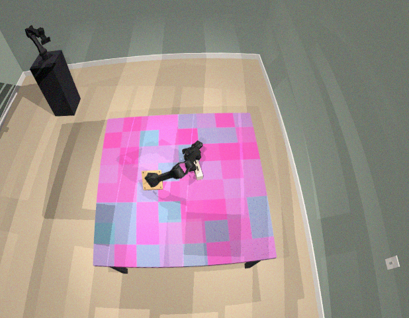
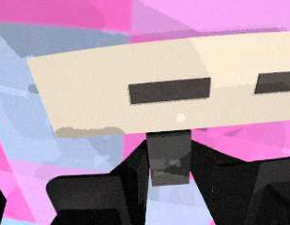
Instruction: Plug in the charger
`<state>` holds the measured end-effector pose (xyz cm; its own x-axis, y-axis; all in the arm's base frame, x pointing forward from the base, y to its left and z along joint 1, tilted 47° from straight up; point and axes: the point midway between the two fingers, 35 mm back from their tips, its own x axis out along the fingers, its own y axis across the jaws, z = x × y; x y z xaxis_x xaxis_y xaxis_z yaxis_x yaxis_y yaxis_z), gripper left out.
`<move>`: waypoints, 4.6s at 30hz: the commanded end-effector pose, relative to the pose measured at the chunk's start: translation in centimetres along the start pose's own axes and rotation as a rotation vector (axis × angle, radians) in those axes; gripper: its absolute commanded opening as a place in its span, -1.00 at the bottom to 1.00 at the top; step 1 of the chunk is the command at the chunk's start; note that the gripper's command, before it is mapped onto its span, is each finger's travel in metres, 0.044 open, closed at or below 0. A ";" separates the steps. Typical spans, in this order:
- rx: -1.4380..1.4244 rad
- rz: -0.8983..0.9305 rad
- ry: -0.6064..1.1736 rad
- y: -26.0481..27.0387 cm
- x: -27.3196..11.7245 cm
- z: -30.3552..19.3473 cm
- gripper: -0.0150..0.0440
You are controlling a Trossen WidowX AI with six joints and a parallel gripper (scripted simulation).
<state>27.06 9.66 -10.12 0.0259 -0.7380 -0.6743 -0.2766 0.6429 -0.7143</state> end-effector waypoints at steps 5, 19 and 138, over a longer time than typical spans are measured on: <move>0.014 0.003 -0.019 0.0 -0.1 1.0 -0.49; 0.014 0.003 -0.019 -0.1 0.0 1.6 -0.49; 0.000 0.003 0.005 -0.1 -0.1 0.8 -0.14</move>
<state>27.80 9.83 -10.15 0.0179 -0.7374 -0.6752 -0.2777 0.6451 -0.7119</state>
